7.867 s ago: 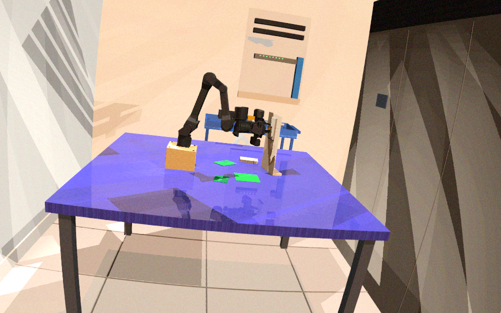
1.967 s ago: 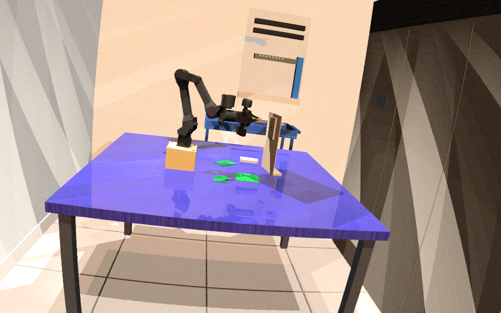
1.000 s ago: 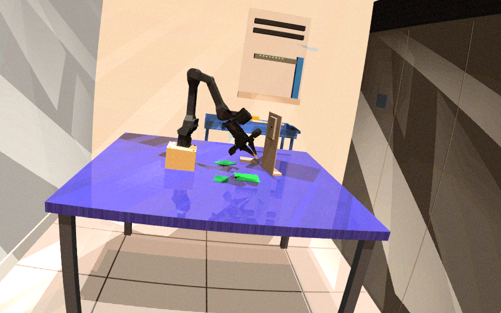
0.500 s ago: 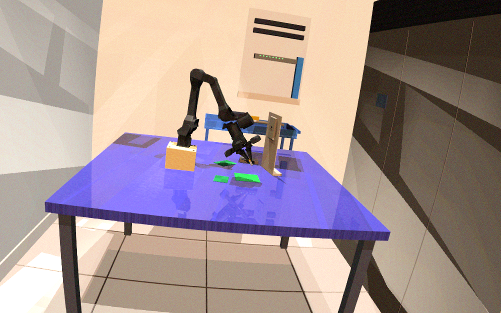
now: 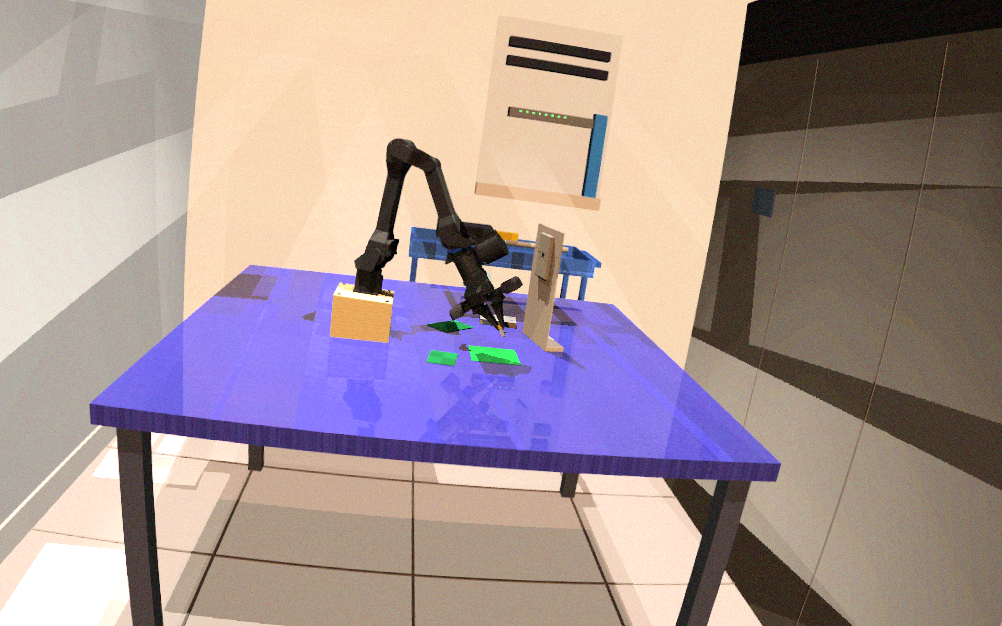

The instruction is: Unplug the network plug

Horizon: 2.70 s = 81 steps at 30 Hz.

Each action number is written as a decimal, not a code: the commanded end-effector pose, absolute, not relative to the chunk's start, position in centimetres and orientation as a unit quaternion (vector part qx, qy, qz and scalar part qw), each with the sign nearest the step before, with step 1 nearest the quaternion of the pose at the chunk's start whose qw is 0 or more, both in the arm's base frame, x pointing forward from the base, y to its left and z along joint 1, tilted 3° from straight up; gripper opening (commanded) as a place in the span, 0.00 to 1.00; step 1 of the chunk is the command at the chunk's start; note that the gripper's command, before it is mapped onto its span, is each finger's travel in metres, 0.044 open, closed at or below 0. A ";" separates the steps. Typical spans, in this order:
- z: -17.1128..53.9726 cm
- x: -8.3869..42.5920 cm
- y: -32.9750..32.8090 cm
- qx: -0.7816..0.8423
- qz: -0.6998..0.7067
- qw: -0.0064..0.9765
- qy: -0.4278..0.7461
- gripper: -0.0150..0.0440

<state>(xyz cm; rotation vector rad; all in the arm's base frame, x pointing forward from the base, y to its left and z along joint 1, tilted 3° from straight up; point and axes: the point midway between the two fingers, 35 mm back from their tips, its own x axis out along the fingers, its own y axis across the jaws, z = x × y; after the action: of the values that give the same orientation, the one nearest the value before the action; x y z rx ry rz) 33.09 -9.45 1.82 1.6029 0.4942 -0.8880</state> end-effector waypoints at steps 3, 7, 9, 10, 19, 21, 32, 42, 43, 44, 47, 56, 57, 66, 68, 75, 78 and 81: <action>0.6 33.0 -9.4 0.683 -0.385 0.582 0.216 0.25; 0.1 33.0 -9.4 0.683 -0.385 0.582 0.216 0.25; -0.1 33.0 -9.4 0.683 -0.385 0.582 0.216 0.25; -0.2 33.0 -9.4 0.683 -0.385 0.582 0.216 0.25; -1.2 33.0 -9.4 0.683 -0.385 0.582 0.216 0.25; -1.4 33.0 -9.4 0.683 -0.385 0.582 0.216 0.25; -2.7 33.0 -9.4 0.683 -0.385 0.582 0.216 0.25; -3.1 33.0 -9.3 0.683 -0.385 0.582 0.217 0.25; -3.1 33.0 -9.3 0.683 -0.385 0.582 0.217 0.25; -3.1 33.0 -9.3 0.683 -0.385 0.582 0.217 0.25; -3.1 33.1 -9.3 0.683 -0.385 0.582 0.216 0.25; -3.3 33.2 -9.2 0.683 -0.385 0.582 0.216 0.25; -3.3 33.2 -9.2 0.683 -0.385 0.582 0.216 0.25; -3.4 33.4 -9.1 0.683 -0.385 0.582 0.216 0.25; -3.4 33.4 -9.1 0.683 -0.385 0.582 0.216 0.25; -3.5 33.6 -9.1 0.683 -0.385 0.582 0.216 0.25; -3.2 33.6 -9.1 0.683 -0.382 0.584 0.217 0.25; -3.2 33.6 -9.1 0.683 -0.382 0.584 0.217 0.25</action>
<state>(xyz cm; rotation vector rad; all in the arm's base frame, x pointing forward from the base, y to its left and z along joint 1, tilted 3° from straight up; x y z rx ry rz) 33.60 -9.05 -3.25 1.5926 0.5058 -0.8908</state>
